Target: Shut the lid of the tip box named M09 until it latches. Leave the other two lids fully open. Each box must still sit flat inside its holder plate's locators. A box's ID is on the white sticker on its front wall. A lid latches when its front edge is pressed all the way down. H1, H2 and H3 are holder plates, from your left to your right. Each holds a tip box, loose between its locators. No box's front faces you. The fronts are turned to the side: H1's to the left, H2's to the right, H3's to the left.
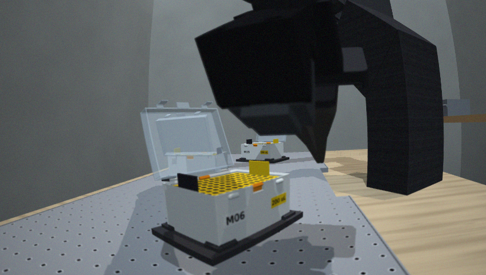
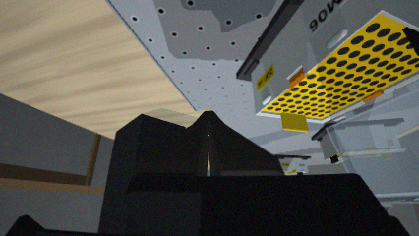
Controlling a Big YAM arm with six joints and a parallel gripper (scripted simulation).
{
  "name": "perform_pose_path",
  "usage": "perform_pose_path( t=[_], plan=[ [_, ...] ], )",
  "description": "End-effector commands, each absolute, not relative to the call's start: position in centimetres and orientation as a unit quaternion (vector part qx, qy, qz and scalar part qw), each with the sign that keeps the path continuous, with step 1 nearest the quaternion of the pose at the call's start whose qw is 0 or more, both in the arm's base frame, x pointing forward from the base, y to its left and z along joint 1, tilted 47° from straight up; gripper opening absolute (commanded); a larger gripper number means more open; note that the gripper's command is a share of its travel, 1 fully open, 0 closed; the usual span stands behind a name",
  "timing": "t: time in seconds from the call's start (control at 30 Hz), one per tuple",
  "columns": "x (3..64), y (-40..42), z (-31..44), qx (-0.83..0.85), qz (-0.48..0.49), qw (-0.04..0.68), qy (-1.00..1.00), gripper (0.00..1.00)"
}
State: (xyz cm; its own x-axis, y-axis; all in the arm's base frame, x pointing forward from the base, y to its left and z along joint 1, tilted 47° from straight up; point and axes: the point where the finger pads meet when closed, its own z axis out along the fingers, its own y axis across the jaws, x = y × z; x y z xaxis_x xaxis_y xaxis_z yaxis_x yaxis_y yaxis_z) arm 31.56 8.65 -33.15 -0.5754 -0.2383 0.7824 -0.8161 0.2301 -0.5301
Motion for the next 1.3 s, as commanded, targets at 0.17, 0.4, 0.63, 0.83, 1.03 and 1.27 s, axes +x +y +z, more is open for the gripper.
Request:
perform_pose_path(
  t=[0.17, 0.4, 0.63, 0.83, 1.03, 1.27],
  plan=[
    [33.4, 7.0, -36.2, 0.366, 0.499, 0.276, -0.736, 0.0],
    [34.4, 8.0, -36.0, 0.377, 0.502, 0.257, -0.735, 0.0],
    [34.7, 7.6, -36.0, 0.371, 0.5, 0.259, -0.739, 0.0],
    [34.7, 7.5, -36.0, 0.369, 0.5, 0.259, -0.739, 0.0],
    [34.7, 7.5, -36.0, 0.369, 0.5, 0.259, -0.739, 0.0],
    [34.7, 7.5, -36.0, 0.369, 0.5, 0.259, -0.739, 0.0]
  ],
)
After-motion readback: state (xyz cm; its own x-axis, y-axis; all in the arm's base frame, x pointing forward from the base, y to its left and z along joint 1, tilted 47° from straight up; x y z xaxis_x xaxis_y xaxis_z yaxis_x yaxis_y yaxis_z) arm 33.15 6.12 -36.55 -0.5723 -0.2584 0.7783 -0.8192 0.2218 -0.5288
